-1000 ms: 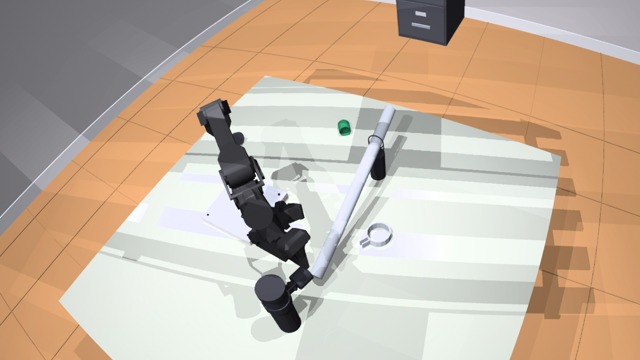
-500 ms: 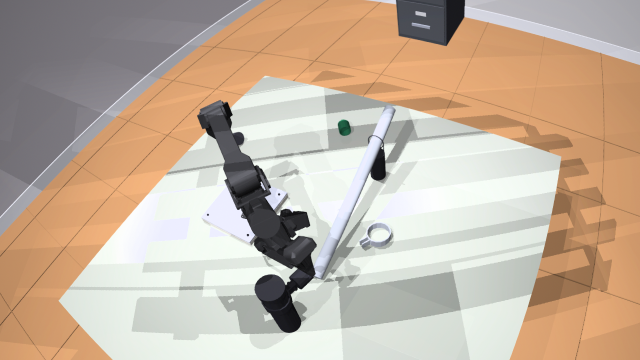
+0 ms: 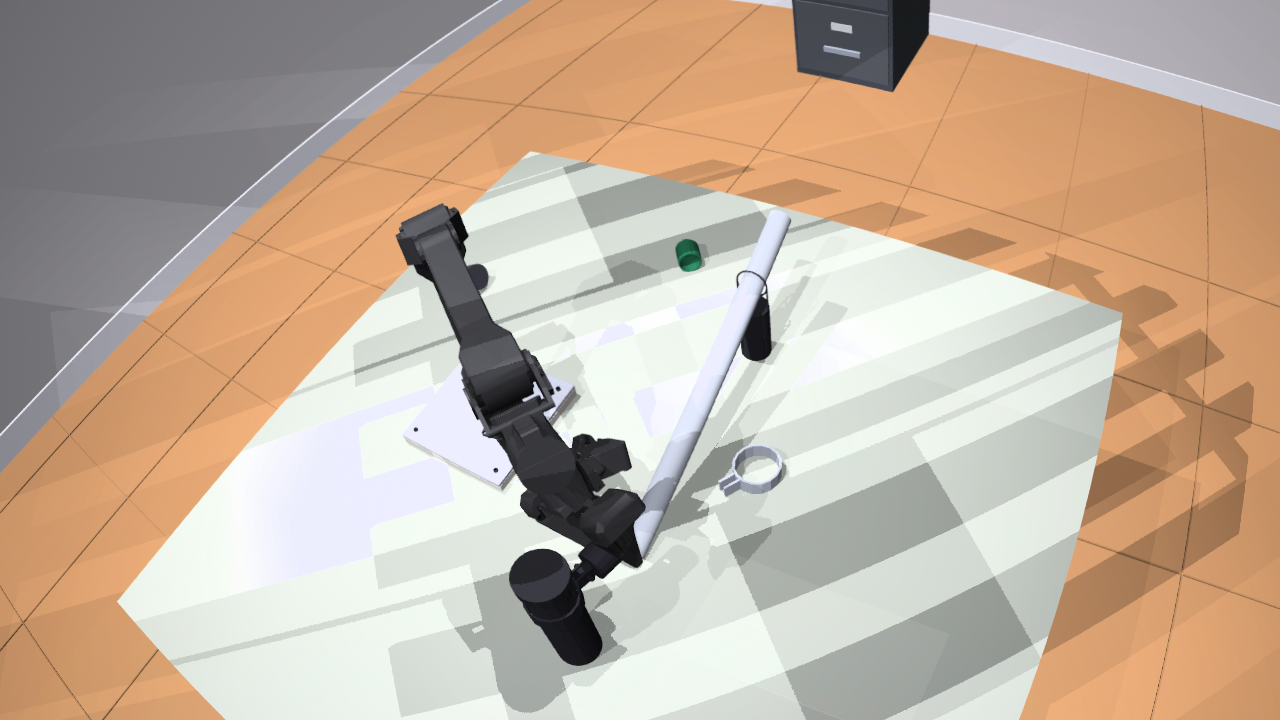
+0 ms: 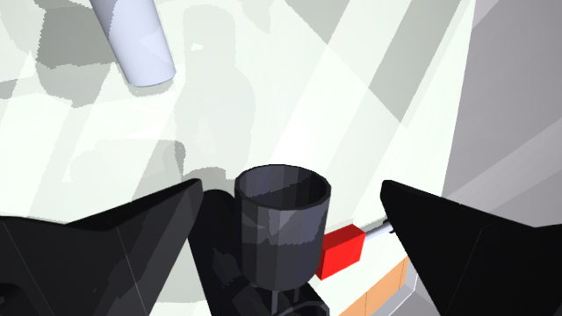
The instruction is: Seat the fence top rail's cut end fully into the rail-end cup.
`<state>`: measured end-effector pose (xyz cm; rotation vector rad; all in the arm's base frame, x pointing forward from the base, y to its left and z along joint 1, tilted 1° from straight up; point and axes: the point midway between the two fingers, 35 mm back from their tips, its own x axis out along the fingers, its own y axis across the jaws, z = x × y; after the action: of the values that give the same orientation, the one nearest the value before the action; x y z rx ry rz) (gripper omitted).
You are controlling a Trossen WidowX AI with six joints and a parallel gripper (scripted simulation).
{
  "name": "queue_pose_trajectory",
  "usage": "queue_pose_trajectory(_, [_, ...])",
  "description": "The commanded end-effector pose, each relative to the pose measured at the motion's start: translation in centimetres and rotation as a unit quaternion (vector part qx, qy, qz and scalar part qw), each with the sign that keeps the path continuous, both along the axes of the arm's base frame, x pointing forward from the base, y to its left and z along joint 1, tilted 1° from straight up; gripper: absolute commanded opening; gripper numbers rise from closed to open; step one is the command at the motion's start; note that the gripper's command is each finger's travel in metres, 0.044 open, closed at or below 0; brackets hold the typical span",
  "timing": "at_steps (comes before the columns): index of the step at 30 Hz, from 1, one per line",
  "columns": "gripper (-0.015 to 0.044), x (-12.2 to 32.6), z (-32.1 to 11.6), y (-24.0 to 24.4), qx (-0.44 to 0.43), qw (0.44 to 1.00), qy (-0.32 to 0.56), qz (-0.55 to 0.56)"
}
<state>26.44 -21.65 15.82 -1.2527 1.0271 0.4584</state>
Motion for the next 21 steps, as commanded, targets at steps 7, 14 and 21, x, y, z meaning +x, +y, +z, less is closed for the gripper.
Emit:
queue_pose_trajectory(7, [0.044,0.47,-2.09,-0.14,0.007,1.0,0.009,-0.003])
queue_pose_trajectory(14, [0.044,0.48,-2.11,-0.15,0.007,1.0,0.009,-0.003])
queue_pose_trajectory(21, [0.0361,0.48,-2.11,-0.15,0.007,1.0,0.009,-0.003])
